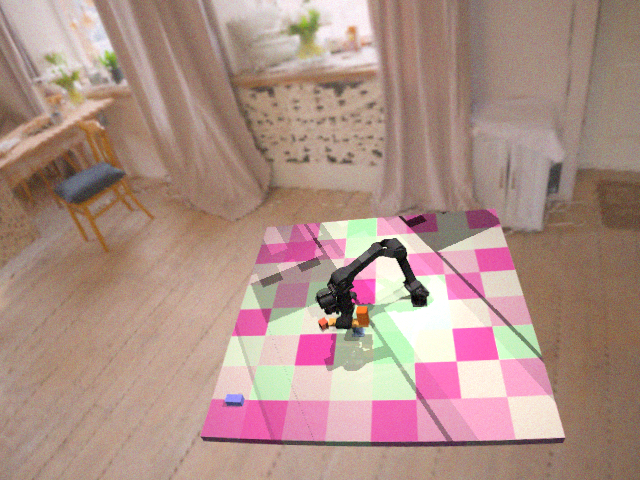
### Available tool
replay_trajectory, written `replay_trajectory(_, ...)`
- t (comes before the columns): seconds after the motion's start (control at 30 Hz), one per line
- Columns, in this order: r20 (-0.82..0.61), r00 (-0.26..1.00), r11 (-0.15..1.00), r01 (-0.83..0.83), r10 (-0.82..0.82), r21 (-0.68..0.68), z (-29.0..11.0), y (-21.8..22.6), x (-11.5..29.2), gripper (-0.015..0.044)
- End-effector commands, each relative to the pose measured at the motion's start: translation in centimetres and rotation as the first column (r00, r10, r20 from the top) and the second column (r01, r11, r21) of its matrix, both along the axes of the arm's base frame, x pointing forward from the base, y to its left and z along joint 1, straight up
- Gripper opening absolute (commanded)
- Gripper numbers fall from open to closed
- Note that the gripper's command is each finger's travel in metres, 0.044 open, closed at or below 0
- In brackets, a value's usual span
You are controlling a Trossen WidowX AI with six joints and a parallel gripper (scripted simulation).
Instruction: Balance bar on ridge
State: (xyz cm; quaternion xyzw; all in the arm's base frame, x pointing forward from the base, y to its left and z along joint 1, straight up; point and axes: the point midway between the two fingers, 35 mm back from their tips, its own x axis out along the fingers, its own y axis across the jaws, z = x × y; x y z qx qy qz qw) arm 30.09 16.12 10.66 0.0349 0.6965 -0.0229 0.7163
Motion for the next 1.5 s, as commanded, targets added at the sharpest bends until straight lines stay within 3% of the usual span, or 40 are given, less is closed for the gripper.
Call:
replay_trajectory(0.0,0.0,1.0,1.0,0.0,0.0,0.0,0.0,0.0,0.0,0.0053)
replay_trajectory(0.17,0.0,1.0,1.0,0.0,0.0,0.0,0.0,0.0,0.0,0.0167)
replay_trajectory(1.47,0.0,1.0,1.0,0.0,0.0,0.0,0.0,0.0,0.0,0.0173)
